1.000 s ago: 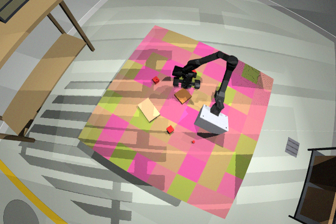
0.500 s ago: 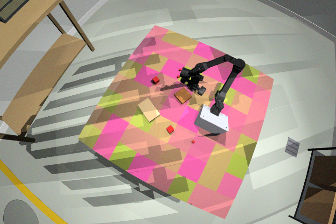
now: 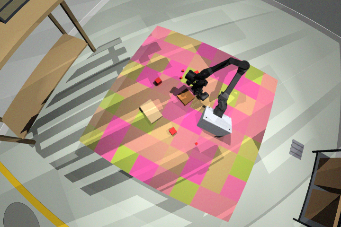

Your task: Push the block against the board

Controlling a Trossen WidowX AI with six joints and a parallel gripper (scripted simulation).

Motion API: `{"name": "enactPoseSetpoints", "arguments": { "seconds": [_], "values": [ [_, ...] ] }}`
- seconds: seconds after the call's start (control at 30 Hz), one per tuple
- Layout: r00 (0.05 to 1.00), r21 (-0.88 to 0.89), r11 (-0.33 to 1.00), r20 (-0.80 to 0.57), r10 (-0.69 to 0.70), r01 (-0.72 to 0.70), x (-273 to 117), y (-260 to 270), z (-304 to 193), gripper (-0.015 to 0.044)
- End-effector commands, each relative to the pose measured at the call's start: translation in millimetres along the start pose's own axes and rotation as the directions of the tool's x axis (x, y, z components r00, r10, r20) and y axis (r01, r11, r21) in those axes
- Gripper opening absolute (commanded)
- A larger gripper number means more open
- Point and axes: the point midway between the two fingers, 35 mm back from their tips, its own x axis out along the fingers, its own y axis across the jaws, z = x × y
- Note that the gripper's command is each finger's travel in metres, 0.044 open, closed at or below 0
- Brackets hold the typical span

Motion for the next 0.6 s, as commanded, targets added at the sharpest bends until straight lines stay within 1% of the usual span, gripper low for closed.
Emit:
{"name": "enactPoseSetpoints", "arguments": {
  "seconds": [0.0, 0.57],
  "values": [
    [1.0, 0.009, 1.0, 0.006, -0.012, 0.012, 24, -8, 4, 0.0],
    [1.0, 0.009, 1.0, 0.0, -0.014, 0.014, 24, -5, -16, 0.0]
  ]
}}
